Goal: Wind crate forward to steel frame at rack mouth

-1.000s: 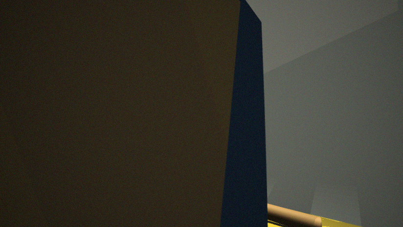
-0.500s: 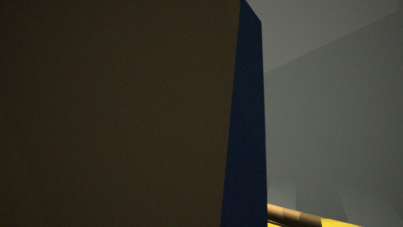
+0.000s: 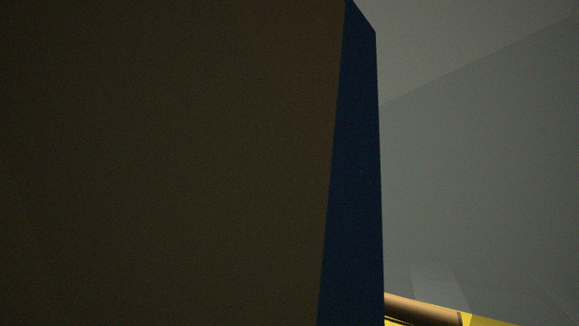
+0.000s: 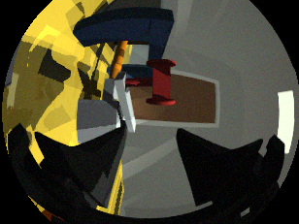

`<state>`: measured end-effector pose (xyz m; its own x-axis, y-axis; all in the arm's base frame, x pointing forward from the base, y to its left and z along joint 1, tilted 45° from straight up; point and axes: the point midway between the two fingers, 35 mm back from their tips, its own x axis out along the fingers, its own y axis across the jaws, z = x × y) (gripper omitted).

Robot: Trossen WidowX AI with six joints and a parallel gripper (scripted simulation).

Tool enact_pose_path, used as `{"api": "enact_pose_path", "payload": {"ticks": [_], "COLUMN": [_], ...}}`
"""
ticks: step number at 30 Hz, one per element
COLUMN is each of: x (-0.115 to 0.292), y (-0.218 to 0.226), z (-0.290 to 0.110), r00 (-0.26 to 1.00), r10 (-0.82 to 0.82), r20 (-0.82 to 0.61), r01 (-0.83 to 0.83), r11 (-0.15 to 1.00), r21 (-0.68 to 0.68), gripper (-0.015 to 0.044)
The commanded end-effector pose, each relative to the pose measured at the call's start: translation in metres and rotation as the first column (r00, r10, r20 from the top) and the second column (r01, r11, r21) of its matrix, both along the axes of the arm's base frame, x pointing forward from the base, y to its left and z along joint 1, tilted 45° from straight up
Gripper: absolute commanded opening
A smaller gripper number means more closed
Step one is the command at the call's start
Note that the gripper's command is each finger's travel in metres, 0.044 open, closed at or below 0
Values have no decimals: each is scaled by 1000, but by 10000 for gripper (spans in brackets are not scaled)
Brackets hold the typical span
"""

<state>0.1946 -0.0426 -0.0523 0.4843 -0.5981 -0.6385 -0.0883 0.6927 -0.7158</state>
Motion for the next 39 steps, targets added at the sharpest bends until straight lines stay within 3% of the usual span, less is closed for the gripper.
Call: {"api": "enact_pose_path", "payload": {"ticks": [1, 12, 32, 34, 39], "x": [5, 8, 9, 13, 34], "y": [-12, -62, -61, -62, -71], "z": [14, 63, 62, 61, 49], "r00": [1000, 1000, 1000, 1000, 940], "r10": [-7, 9, 2, 18, 155], "r20": [-2, 18, 18, -24, -303], "r01": [7, -9, -2, -18, -135], "r11": [1000, 1000, 1000, 1000, 987], "r21": [19, -9, -7, -3, 86], "gripper": [240, 240, 240, 292, 424]}}
